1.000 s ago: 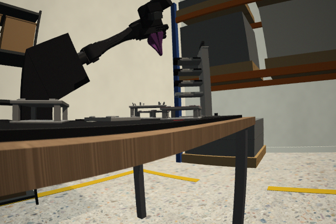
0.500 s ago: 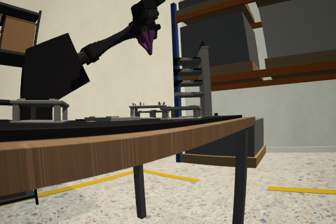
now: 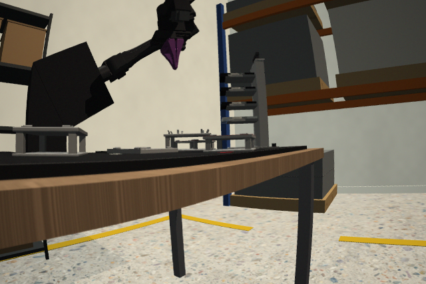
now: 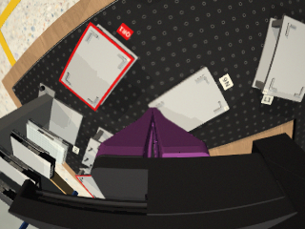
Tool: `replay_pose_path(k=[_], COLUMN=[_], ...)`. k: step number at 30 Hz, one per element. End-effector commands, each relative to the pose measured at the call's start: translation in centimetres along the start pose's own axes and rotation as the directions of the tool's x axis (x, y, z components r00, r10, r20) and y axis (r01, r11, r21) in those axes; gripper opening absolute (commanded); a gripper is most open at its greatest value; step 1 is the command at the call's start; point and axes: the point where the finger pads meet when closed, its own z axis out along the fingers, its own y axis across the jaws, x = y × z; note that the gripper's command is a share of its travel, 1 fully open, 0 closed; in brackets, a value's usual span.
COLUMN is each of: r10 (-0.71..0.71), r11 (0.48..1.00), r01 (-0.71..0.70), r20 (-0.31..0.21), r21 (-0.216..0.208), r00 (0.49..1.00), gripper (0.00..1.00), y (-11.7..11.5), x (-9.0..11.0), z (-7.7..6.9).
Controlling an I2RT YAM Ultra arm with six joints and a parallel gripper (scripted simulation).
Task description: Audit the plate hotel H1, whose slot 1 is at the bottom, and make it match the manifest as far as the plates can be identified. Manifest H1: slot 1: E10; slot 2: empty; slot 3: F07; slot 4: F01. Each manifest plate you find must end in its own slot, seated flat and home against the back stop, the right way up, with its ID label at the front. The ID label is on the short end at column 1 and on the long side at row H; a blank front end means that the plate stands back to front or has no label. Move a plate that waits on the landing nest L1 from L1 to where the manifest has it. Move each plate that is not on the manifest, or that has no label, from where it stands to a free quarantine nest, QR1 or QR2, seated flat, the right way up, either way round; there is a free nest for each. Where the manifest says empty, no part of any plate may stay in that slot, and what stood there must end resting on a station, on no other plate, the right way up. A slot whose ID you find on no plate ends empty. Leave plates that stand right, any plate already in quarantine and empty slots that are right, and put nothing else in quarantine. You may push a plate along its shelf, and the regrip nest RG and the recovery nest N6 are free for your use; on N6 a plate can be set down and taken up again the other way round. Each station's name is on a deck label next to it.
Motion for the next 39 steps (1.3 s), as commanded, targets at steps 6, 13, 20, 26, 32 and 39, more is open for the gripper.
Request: replay_pose_path(k=[6,13,20,26,32,39], r10=[-0.118,-0.193,-0.28,-0.345,-0.403,-0.422], r11=[0.992,0.979,0.955,0.933,0.908,0.899], r01=[0.118,0.195,0.287,0.355,0.415,0.436], r20=[-0.007,-0.041,-0.09,-0.129,-0.166,-0.178], r21=[0.042,0.061,0.07,0.063,0.048,0.041], r00=[0.993,0.98,0.956,0.93,0.9,0.889], gripper=[0.0,0.0,0.0,0.0,0.0,0.0], y=[-2.5,-4.3,-6.2,-7.2,-8.6,-8.9], x=[0.5,1.4,2.6,3.5,4.8,5.1], z=[-1.3,-1.6,-1.9,-2.2,-2.6,-4.4])
